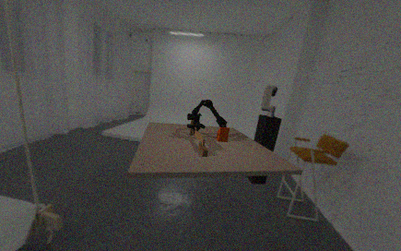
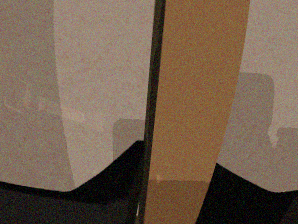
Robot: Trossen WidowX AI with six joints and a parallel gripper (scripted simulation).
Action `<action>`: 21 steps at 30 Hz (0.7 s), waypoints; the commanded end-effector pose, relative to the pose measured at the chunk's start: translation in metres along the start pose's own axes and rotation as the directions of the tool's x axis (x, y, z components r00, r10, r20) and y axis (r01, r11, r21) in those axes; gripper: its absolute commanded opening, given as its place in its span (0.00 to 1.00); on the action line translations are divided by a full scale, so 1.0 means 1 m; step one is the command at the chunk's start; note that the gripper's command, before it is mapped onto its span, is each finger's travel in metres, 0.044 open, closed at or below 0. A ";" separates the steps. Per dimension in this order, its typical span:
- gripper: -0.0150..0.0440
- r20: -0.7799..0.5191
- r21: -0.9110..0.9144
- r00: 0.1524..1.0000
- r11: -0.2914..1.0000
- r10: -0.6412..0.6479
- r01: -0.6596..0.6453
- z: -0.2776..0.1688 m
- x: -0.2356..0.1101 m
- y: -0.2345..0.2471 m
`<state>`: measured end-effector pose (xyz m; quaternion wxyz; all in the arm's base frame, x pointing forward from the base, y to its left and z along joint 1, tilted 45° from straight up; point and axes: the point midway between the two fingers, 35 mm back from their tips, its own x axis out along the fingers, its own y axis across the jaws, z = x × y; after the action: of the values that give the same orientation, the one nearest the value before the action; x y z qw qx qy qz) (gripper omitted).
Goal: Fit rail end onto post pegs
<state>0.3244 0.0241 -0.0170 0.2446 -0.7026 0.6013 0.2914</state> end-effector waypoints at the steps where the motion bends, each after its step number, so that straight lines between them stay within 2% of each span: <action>1: 0.25 0.013 0.003 1.000 1.000 -0.012 0.012 0.001 -0.008 -0.002; 21: 0.25 0.013 0.003 1.000 1.000 -0.012 0.012 0.001 -0.017 -0.002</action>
<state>0.3231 0.0315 -0.0101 0.2451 -0.7024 0.6012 0.2918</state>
